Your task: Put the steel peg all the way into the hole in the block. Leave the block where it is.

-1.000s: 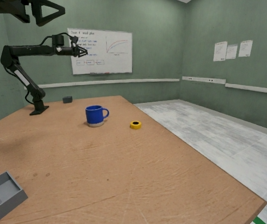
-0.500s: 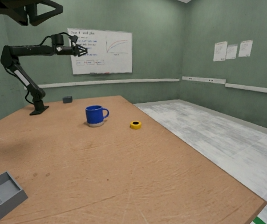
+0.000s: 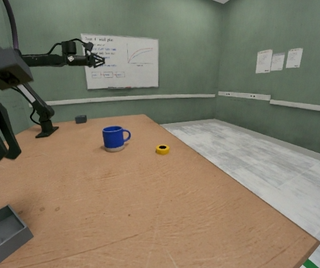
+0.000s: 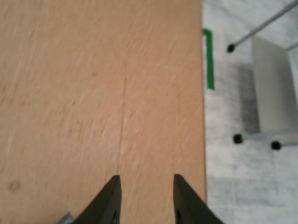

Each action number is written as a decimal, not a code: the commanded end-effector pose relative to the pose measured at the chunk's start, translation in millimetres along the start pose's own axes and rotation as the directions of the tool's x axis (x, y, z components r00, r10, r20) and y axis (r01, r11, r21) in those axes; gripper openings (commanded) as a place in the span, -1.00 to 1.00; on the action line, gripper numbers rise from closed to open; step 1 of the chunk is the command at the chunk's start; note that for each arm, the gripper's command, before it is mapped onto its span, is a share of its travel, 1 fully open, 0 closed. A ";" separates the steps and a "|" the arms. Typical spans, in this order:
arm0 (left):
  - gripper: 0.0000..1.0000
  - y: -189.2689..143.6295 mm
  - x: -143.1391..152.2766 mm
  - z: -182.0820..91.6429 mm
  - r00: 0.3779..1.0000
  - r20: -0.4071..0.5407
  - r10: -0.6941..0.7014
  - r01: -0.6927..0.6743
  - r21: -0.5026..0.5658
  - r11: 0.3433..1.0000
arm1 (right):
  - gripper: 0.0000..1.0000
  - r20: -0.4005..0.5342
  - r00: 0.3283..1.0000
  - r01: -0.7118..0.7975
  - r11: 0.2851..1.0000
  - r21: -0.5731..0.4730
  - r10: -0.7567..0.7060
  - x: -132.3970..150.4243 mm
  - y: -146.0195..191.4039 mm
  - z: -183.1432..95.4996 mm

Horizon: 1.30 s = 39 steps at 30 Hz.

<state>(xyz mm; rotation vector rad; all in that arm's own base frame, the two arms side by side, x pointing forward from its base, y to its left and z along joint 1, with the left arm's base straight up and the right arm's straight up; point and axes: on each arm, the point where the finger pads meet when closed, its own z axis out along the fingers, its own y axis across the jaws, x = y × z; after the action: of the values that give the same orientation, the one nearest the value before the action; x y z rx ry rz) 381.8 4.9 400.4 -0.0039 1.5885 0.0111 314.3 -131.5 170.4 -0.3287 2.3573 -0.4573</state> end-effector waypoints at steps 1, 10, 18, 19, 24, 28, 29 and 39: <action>1.00 -3.9 -6.8 -0.3 1.000 0.018 -0.005 0.004 0.010 1.000 | -0.45 -0.182 0.954 0.207 0.964 -0.165 -0.236 14.7 14.2 5.7; 1.00 -3.9 -6.8 -0.3 1.000 0.018 -0.005 0.004 0.010 1.000 | -0.45 -0.305 0.832 0.277 0.823 -0.496 -0.464 123.8 33.1 -26.6; 1.00 -3.9 -6.8 -0.3 1.000 0.018 -0.005 0.004 0.010 1.000 | -0.45 -0.304 0.755 0.277 0.702 -0.657 -0.582 127.5 37.1 -29.7; 1.00 -3.9 -6.8 -0.3 1.000 0.018 -0.005 0.004 0.010 1.000 | -0.45 -0.304 0.755 0.277 0.702 -0.657 -0.582 127.5 37.1 -29.7; 1.00 -3.9 -6.8 -0.3 1.000 0.018 -0.005 0.004 0.010 1.000 | -0.45 -0.302 0.756 0.287 0.709 -0.644 -0.581 125.0 35.3 -32.2; 1.00 -3.9 -6.8 -0.3 1.000 0.018 -0.005 0.004 0.010 1.000 | -0.45 -0.302 0.756 0.287 0.709 -0.644 -0.581 125.0 35.3 -32.2; 1.00 -3.9 -6.8 -0.3 1.000 0.018 -0.005 0.004 0.010 1.000 | -0.45 -0.302 0.756 0.287 0.709 -0.644 -0.581 125.0 35.3 -32.2; 1.00 -3.9 -6.8 -0.3 1.000 0.018 -0.005 0.004 0.010 1.000 | -0.45 -0.413 0.788 0.136 0.783 -0.607 -0.457 163.6 47.0 -13.4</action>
<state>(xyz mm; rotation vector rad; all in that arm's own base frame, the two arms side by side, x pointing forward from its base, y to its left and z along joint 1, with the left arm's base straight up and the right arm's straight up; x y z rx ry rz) 381.8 4.9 400.4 -0.0039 1.5885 0.0111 190.4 -137.8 83.4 -1.1286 2.9273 0.0076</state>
